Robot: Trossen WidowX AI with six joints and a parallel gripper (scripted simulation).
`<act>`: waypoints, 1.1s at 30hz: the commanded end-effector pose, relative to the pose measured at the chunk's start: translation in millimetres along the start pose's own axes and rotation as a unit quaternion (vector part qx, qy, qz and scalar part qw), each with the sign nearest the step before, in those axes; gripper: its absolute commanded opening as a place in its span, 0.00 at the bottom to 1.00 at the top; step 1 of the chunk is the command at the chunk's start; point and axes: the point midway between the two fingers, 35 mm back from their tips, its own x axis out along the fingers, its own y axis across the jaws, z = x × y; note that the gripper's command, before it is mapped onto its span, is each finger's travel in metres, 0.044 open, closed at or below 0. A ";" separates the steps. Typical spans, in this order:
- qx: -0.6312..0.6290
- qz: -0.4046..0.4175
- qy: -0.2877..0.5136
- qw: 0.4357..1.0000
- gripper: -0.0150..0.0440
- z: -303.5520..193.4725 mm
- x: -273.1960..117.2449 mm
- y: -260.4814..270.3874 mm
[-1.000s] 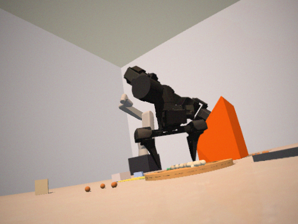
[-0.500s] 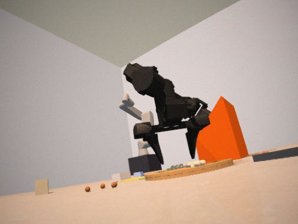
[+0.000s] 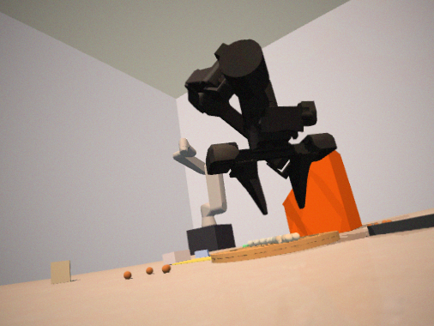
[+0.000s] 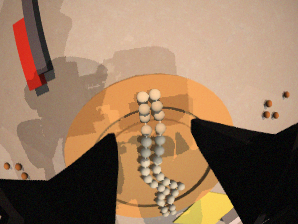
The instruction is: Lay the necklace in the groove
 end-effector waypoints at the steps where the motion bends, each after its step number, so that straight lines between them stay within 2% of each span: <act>1: 0.003 0.002 0.001 1.000 0.68 4.6 8.0 1.7; 33: 0.003 0.001 0.001 1.000 0.68 4.1 38.9 1.7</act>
